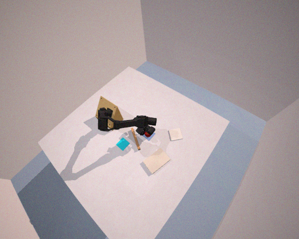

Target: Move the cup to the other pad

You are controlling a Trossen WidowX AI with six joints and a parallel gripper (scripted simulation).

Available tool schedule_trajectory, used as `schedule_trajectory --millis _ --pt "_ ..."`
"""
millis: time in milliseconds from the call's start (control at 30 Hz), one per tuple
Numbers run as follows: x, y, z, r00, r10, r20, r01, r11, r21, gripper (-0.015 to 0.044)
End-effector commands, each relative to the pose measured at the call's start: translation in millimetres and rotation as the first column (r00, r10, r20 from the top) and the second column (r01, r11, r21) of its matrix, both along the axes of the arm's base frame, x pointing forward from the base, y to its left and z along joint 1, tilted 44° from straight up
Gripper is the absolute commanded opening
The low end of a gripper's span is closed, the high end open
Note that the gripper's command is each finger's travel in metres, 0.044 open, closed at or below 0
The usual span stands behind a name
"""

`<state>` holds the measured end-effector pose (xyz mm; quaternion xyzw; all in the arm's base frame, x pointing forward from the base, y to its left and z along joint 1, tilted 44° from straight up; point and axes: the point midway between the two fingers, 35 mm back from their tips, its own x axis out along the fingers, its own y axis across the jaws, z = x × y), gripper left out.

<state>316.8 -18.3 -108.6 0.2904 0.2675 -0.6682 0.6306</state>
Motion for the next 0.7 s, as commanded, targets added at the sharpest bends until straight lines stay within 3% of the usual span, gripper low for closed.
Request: schedule_trajectory --millis 0,400,667 --pt "0.4 0.2 0.4 1.000 0.000 0.001 0.000 1.000 0.000 0.0081" --pt "0.4 0.2 0.4 1.000 0.000 0.001 0.000 1.000 0.000 0.0001" --pt "1.6 10.1 9.9 1.000 0.002 0.001 -0.002 1.000 0.000 0.0000"
